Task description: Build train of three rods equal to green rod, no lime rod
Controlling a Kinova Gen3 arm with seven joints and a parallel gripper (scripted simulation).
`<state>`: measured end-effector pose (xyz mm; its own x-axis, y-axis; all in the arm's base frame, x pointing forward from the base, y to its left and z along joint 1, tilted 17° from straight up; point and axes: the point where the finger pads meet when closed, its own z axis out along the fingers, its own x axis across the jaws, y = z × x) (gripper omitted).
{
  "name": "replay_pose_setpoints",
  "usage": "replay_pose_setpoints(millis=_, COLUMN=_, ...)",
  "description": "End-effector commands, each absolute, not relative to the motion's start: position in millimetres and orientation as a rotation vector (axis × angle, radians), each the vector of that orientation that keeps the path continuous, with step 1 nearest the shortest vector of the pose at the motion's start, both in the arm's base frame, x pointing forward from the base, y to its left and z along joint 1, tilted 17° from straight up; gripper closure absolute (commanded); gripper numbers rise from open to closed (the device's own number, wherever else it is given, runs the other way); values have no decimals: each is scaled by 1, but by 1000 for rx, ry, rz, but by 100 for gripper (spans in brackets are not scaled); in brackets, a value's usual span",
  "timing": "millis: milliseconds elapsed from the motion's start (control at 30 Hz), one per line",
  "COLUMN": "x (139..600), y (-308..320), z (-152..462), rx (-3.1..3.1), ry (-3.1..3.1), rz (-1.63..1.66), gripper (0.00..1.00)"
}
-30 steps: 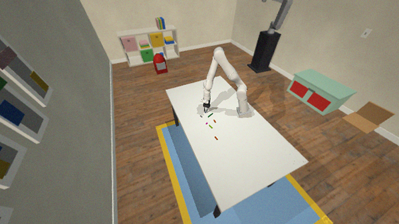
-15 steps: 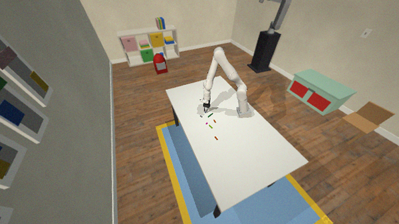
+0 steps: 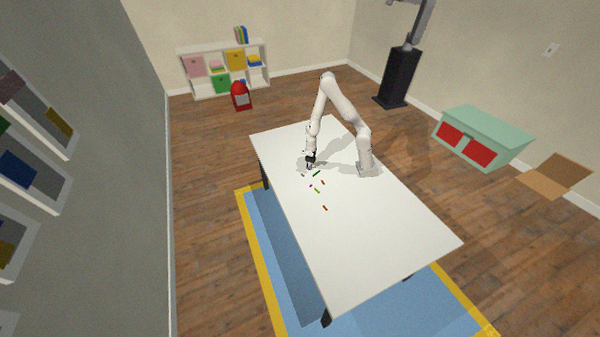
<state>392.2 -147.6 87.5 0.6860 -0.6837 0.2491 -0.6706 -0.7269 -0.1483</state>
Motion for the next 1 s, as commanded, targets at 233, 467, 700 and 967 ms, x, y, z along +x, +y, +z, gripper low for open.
replay_pose_setpoints(millis=233, x=394, y=-146, z=79, rx=-2844, ry=1138, rz=-444, gripper=46)
replay_pose_setpoints(millis=467, x=395, y=-146, z=78, rx=-2844, ry=1138, rz=-443, gripper=46)
replay_pose_setpoints(millis=700, x=395, y=-146, z=78, rx=-2844, ry=1138, rz=-443, gripper=46)
replay_pose_setpoints(millis=967, x=395, y=-146, z=78, rx=-2844, ry=1138, rz=-443, gripper=46)
